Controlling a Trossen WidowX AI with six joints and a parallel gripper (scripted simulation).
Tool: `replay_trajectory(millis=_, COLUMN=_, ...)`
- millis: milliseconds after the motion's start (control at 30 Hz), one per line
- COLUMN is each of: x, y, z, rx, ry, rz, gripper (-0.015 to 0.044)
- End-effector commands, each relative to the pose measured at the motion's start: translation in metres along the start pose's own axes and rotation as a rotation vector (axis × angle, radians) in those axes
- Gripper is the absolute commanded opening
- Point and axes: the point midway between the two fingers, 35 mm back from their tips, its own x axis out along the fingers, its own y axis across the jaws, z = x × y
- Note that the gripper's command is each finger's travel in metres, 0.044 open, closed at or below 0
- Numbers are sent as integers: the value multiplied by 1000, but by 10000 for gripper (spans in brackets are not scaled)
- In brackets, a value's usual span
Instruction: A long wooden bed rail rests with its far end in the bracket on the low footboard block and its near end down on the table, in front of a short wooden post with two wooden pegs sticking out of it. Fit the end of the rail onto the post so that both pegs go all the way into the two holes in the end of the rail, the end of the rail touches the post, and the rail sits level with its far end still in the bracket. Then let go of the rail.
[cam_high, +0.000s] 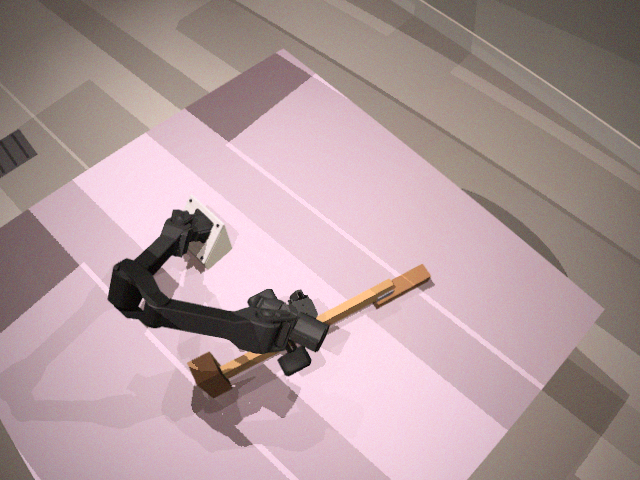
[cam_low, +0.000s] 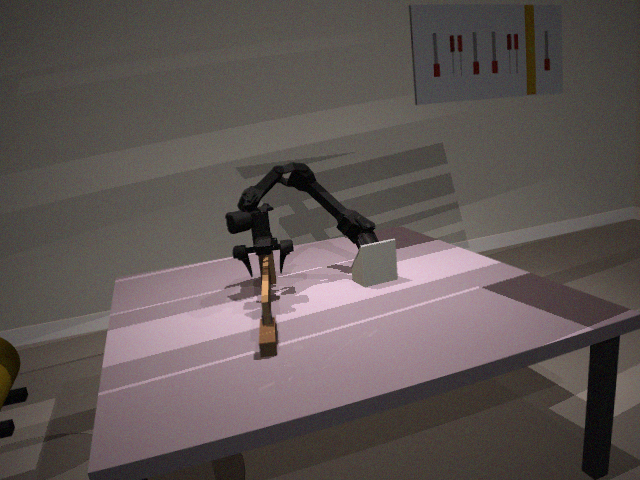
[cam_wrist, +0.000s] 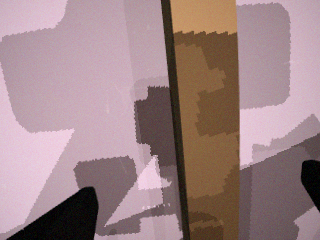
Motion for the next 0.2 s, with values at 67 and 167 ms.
replay_trajectory(millis=67, x=-1, y=-2, z=0, rx=11, ry=-3, rz=0, gripper=440)
replay_trajectory(millis=167, x=-1, y=-2, z=0, rx=11, ry=-3, rz=0, gripper=440)
